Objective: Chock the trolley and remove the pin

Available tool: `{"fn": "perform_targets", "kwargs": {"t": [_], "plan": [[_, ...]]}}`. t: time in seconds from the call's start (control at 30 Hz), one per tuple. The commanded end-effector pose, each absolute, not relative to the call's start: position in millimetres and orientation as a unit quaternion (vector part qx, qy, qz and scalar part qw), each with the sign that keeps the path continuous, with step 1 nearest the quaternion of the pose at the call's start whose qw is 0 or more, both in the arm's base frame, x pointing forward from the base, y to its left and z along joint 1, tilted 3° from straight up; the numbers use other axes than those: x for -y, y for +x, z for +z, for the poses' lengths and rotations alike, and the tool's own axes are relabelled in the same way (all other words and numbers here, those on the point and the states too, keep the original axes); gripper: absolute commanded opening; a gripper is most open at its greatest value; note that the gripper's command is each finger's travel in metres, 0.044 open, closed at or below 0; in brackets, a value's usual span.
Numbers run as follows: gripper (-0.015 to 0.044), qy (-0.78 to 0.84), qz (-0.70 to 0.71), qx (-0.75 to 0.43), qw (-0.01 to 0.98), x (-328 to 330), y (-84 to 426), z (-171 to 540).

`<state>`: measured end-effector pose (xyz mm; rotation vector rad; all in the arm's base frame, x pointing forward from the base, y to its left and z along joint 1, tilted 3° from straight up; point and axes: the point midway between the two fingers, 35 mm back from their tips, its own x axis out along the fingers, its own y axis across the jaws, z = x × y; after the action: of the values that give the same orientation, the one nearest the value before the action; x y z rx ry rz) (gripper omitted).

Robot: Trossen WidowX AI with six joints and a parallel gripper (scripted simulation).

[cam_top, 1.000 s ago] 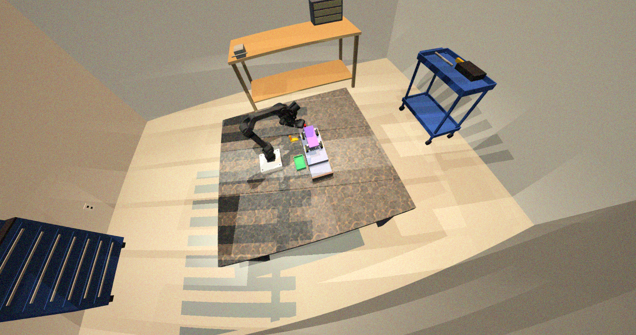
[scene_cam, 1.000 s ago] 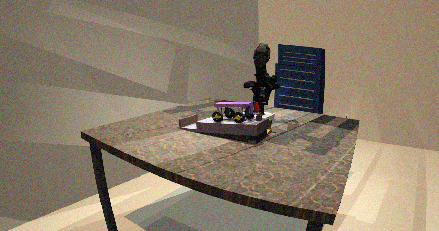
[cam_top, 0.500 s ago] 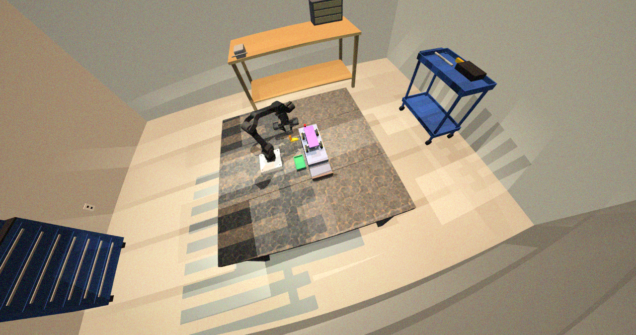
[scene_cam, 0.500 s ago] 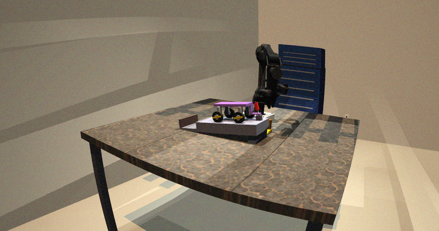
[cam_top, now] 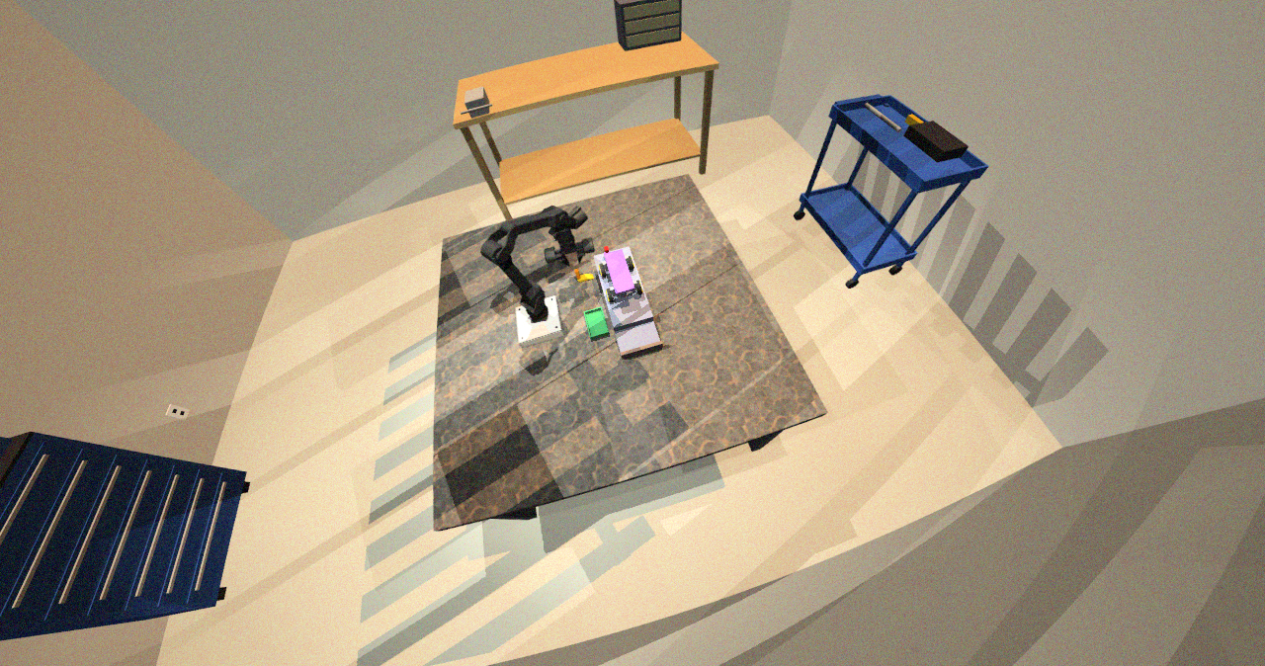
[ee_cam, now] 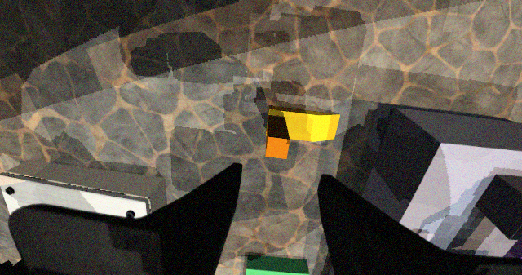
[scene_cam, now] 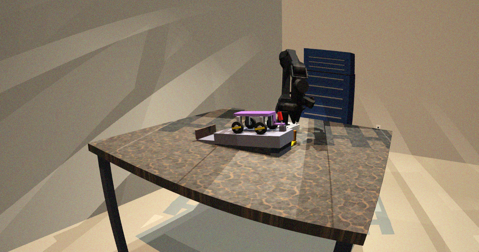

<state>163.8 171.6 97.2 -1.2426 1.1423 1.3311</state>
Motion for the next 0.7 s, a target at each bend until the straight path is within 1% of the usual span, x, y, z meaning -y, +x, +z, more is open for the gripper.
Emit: {"fn": "perform_targets", "kwargs": {"t": [0.0, 0.67], "plan": [[0.019, -0.511, 0.544, -0.468, 0.473, -171.0, 163.3, 82.4], [0.019, -0.511, 0.544, -0.468, 0.473, -171.8, 162.5, 55.5]]}}
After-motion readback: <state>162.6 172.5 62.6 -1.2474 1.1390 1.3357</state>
